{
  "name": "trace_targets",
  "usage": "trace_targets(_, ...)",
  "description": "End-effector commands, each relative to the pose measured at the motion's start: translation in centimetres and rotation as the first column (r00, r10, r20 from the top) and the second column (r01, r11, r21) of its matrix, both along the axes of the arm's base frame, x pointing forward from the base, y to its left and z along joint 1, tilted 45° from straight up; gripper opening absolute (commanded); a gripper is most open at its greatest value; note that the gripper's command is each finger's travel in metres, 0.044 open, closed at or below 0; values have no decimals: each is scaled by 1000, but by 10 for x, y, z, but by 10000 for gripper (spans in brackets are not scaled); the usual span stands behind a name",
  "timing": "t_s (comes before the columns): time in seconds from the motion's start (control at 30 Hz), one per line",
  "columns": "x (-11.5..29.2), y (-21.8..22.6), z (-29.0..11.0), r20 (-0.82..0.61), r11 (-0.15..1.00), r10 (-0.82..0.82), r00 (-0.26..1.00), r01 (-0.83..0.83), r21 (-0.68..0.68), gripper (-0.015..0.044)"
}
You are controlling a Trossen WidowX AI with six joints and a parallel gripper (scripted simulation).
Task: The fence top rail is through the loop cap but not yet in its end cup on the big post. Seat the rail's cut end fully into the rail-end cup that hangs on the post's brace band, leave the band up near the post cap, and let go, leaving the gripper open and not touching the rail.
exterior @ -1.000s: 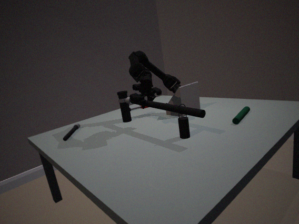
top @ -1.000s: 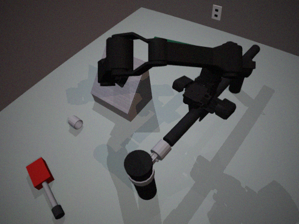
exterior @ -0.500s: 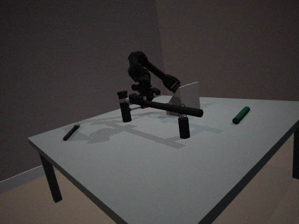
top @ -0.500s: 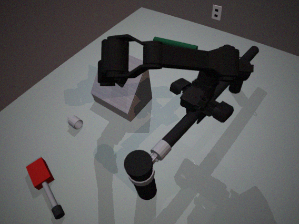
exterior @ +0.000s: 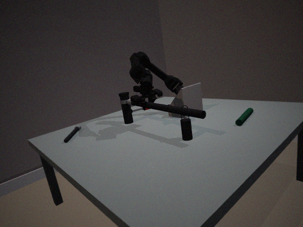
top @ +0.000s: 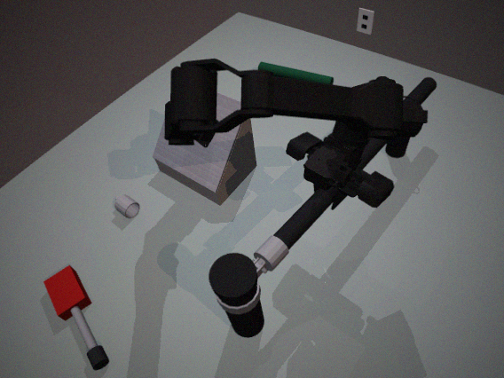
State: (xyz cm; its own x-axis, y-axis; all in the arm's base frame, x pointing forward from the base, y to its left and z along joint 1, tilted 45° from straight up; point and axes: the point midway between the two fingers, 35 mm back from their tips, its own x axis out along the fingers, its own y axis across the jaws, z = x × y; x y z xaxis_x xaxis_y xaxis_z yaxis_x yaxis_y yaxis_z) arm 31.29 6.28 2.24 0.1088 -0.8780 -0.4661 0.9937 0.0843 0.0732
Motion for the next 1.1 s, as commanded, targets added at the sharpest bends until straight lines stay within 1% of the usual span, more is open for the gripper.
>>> trace_targets(0.0,0,-1,1,1,1000,3,1000,-3,1,0)
trace_targets(1.07,0,-4,3,-2,1000,-1,1000,1,4,0)
